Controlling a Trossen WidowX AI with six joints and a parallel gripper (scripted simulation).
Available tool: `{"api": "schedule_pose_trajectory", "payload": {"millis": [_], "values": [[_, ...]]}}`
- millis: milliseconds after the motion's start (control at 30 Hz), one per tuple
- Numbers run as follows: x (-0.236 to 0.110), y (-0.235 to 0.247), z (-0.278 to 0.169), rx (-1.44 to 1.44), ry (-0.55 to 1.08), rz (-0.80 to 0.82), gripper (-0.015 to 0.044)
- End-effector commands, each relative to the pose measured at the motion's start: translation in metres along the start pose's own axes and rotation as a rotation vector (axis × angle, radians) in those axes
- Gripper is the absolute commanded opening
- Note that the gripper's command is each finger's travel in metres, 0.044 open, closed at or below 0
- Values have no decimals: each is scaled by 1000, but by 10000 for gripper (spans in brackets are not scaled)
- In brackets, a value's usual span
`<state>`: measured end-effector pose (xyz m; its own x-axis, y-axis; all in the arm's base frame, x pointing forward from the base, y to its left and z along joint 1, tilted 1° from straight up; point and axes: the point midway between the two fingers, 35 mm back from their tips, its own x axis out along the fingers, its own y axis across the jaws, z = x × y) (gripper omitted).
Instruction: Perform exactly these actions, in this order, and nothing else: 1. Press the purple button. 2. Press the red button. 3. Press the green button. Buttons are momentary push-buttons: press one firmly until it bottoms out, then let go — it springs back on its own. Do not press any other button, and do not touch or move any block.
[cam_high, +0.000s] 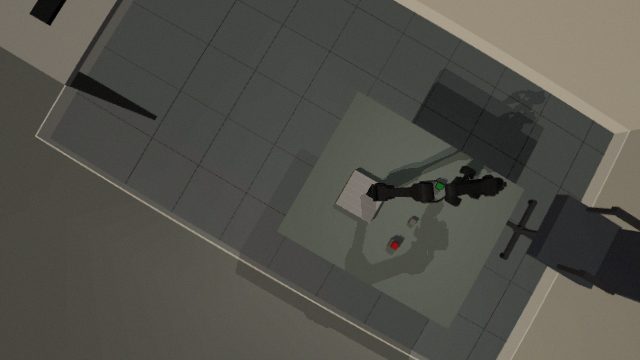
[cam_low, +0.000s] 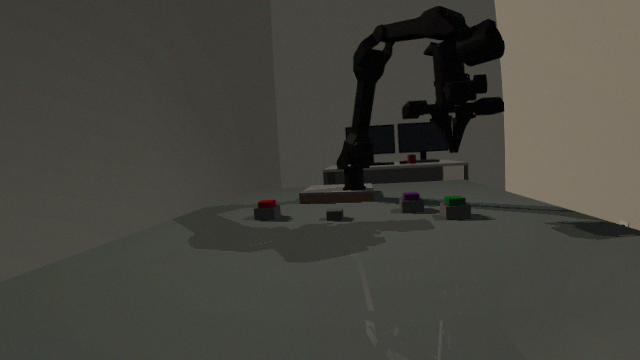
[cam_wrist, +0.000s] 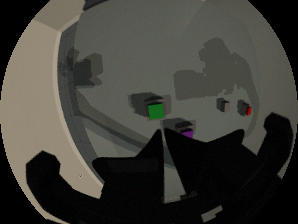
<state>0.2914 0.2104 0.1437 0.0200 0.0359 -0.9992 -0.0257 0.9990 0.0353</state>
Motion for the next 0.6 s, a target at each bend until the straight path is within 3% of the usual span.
{"api": "schedule_pose_trajectory", "payload": {"millis": [0,167,567], "values": [[8,0,2,15,-1,-2,20],[60,-1,2,15,-1,-2,20],[74,-1,2,15,-1,-2,20]]}}
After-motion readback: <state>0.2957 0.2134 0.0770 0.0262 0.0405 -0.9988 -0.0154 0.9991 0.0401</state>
